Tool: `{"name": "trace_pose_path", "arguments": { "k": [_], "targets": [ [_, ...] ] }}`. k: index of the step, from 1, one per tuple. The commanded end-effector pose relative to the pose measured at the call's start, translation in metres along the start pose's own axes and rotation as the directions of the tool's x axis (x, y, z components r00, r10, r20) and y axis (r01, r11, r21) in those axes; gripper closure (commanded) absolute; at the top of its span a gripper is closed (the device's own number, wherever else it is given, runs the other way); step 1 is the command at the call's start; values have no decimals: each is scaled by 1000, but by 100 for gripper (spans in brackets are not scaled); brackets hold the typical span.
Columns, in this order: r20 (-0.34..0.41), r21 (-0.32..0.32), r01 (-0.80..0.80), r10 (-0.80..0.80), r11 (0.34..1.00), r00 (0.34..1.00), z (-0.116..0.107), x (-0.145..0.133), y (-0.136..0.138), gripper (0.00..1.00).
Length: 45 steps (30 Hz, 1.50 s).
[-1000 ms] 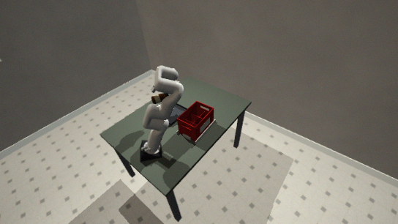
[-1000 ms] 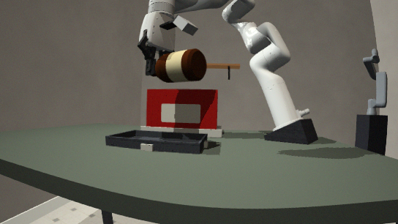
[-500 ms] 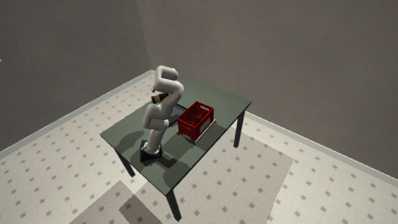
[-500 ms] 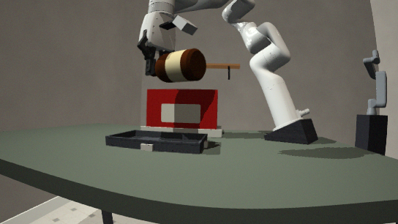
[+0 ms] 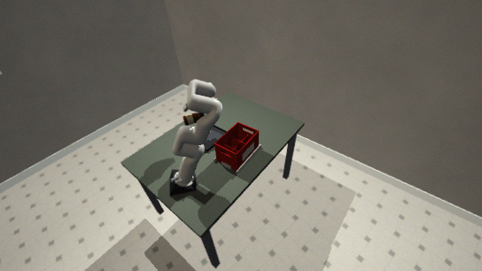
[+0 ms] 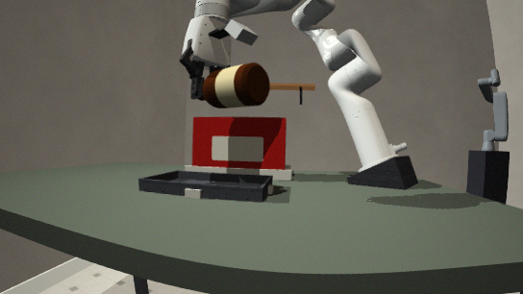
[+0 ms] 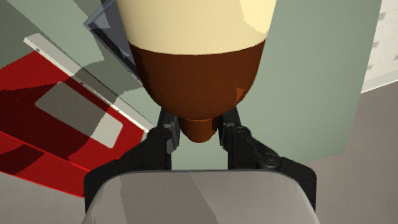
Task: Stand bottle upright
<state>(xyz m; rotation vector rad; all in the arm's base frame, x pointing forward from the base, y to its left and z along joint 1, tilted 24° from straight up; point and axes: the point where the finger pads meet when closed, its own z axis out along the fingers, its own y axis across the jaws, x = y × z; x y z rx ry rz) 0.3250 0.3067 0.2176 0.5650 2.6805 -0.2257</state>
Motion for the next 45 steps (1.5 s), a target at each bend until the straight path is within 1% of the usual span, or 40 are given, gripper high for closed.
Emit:
{"name": "trace_pose_path", "arguments": {
  "k": [1,5,15,34,45],
  "targets": [
    [1,-4,-38,38,999,999,-2,-1,1,100],
    [1,-4,-82,82,997,997,-2,-1,1,100],
    [0,-4,-137,137,991,991,-2,-1,1,100],
    [1,-4,-140,140,990,990,-2,-1,1,100],
    [26,-1,-140,140,990,990,-1,0,1,100]
  ]
}}
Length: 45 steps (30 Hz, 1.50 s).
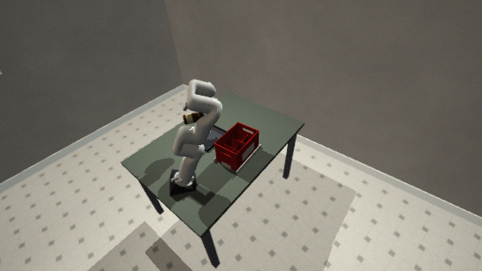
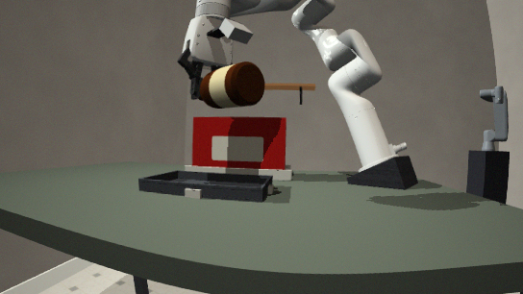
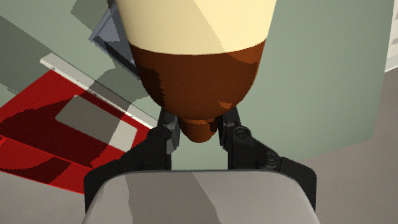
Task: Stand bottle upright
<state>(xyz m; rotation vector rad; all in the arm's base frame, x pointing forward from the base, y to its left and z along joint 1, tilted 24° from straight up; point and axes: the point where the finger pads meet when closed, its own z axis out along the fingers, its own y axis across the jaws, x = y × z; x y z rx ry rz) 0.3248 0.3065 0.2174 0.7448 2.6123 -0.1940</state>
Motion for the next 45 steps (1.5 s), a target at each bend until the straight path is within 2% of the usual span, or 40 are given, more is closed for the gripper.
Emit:
{"name": "trace_pose_path", "arguments": {
  "k": [1,24,45],
  "targets": [
    [15,-3,0,1,1000,1000,-1,0,1,100],
    [145,-4,-1,2,1000,989,-2,0,1,100],
    [158,-6,-1,2,1000,987,-3,0,1,100]
  ]
}}
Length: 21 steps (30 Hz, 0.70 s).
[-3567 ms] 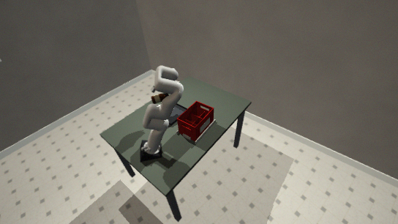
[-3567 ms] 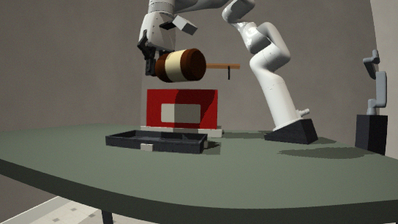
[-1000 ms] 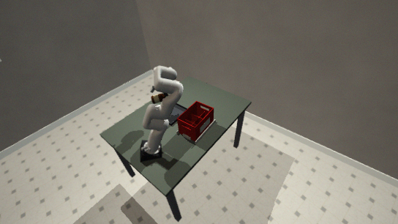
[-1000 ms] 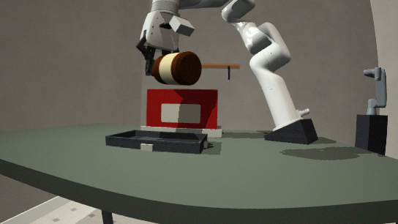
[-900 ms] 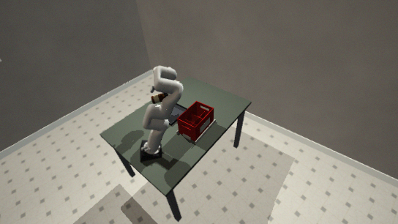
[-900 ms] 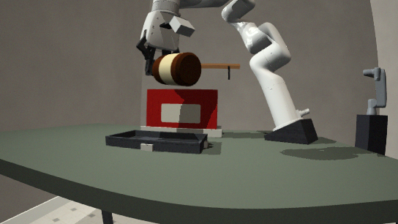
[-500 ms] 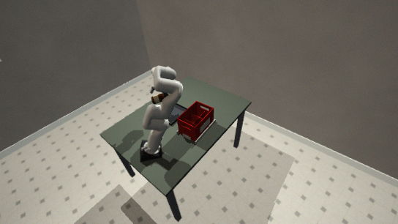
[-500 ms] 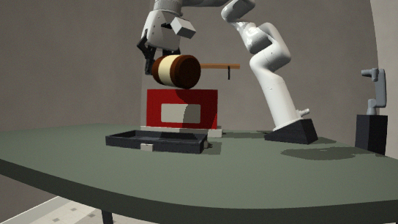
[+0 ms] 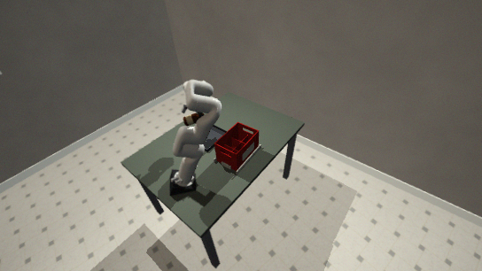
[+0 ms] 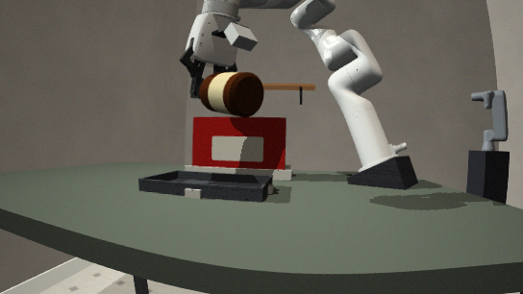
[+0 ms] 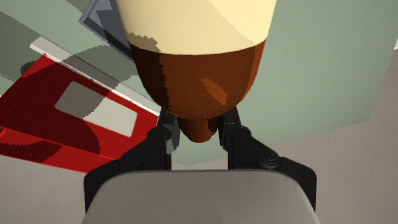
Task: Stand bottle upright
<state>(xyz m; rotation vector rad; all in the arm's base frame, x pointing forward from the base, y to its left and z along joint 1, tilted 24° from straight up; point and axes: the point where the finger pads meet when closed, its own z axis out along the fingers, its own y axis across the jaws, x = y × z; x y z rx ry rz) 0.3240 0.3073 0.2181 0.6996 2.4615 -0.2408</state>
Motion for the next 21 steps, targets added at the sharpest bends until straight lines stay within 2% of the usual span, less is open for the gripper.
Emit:
{"name": "trace_pose_path", "arguments": {
  "k": [1,21],
  "targets": [
    [0,-4,-2,2,1000,1000,-2,-1,1,100],
    [47,0,0,0,1000,999,-1,0,0,100]
  ]
}}
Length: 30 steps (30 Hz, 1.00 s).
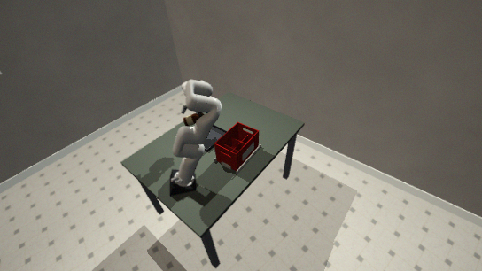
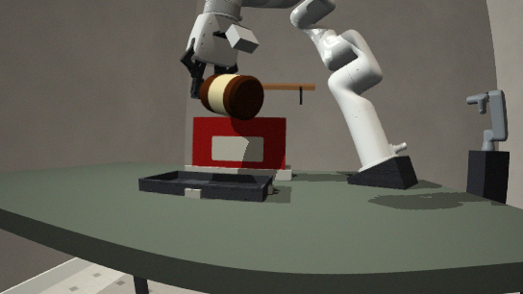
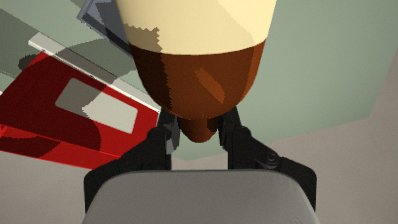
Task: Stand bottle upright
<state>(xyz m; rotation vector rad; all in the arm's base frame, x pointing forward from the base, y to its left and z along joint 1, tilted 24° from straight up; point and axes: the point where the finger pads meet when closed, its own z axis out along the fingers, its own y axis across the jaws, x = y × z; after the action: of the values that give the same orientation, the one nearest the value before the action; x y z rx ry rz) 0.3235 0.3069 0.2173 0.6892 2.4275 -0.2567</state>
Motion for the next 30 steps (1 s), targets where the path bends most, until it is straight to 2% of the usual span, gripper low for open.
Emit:
{"name": "trace_pose_path", "arguments": {
  "k": [1,13,30],
  "targets": [
    [18,-3,-2,2,1000,1000,-2,-1,1,100],
    [100,-4,-2,3,1000,995,-2,0,1,100],
    [137,-8,-3,4,1000,991,-3,0,2,100]
  ]
}}
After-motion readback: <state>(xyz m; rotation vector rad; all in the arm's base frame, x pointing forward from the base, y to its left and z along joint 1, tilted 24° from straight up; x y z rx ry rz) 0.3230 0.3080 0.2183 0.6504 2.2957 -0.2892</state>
